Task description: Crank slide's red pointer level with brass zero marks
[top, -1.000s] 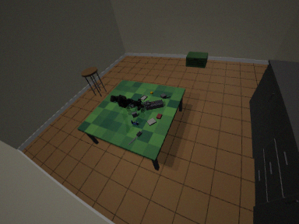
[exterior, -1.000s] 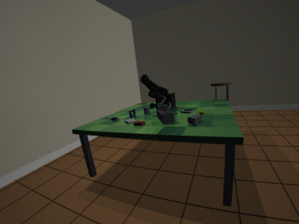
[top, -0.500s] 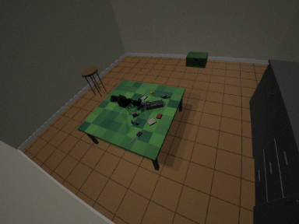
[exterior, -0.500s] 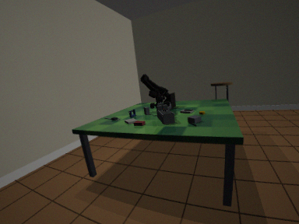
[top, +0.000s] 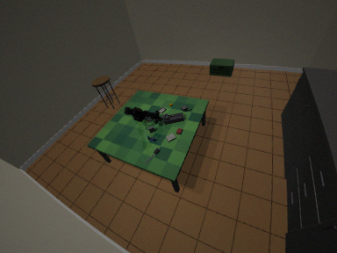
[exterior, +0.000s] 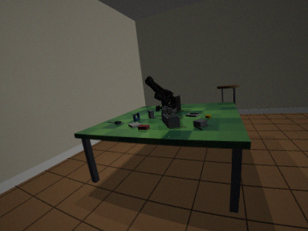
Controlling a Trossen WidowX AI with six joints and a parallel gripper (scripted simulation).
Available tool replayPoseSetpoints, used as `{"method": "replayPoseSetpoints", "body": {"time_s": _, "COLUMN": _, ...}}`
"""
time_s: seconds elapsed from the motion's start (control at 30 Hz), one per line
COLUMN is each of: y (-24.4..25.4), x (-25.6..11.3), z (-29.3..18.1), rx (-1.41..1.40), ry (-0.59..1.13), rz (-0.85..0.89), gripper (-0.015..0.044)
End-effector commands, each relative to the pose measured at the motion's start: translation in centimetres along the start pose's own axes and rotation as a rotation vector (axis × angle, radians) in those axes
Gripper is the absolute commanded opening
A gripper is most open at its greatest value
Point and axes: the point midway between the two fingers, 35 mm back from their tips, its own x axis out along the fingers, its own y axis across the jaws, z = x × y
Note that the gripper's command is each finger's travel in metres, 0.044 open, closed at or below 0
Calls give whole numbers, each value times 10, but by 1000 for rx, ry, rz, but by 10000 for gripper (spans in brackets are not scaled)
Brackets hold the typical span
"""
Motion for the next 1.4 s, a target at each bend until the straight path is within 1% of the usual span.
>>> {"method": "replayPoseSetpoints", "body": {"time_s": 0.0, "y": 8, "x": -4, "z": 3, "rx": -9, "ry": -7, "rz": 15, "gripper": 0}}
{"method": "replayPoseSetpoints", "body": {"time_s": 0.67, "y": 16, "x": -20, "z": 20, "rx": -9, "ry": -8, "rz": 16, "gripper": 0}}
{"method": "replayPoseSetpoints", "body": {"time_s": 1.37, "y": 3, "x": -36, "z": 36, "rx": -8, "ry": -9, "rz": 16, "gripper": 0}}
